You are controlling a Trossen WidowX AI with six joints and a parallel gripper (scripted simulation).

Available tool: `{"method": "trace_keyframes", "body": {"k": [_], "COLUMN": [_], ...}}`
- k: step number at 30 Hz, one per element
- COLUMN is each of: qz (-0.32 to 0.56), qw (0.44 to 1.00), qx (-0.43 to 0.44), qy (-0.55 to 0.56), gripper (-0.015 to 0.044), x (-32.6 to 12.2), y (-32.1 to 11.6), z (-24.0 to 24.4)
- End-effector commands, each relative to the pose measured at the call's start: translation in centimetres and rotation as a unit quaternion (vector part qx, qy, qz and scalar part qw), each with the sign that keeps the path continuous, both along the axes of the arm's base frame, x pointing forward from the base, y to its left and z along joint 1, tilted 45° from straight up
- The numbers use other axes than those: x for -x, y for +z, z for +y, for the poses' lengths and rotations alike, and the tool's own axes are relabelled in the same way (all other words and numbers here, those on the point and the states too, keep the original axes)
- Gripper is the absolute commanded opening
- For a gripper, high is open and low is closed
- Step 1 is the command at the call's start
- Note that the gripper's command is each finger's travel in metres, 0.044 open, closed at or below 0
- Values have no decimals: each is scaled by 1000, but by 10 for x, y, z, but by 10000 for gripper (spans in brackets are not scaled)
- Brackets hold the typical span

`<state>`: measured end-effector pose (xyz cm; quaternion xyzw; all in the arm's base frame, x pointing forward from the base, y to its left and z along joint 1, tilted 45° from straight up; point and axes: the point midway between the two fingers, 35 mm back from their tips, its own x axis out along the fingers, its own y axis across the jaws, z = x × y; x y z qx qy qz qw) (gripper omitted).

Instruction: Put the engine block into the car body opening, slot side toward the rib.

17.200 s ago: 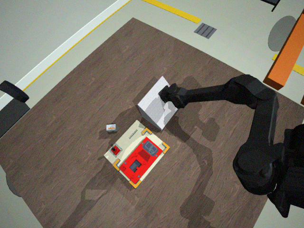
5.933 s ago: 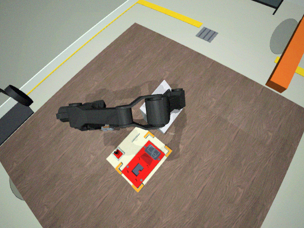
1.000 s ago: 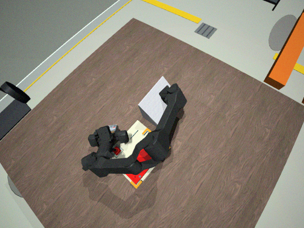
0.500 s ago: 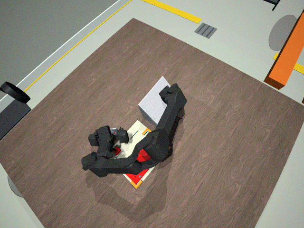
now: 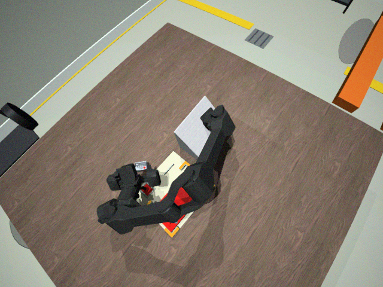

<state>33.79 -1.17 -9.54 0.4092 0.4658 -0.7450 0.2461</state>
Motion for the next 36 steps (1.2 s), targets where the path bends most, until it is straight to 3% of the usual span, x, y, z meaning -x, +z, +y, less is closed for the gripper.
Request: {"method": "trace_keyframes", "body": {"k": [1, 22, 36], "qz": [-3, 0, 13], "qw": [1000, 1000, 973], "qx": [-1, 0, 18], "qy": [1, -3, -230], "gripper": [440, 440, 440], "x": [-3, 0, 5], "y": [5, 2, 6], "z": [-1, 0, -15]}}
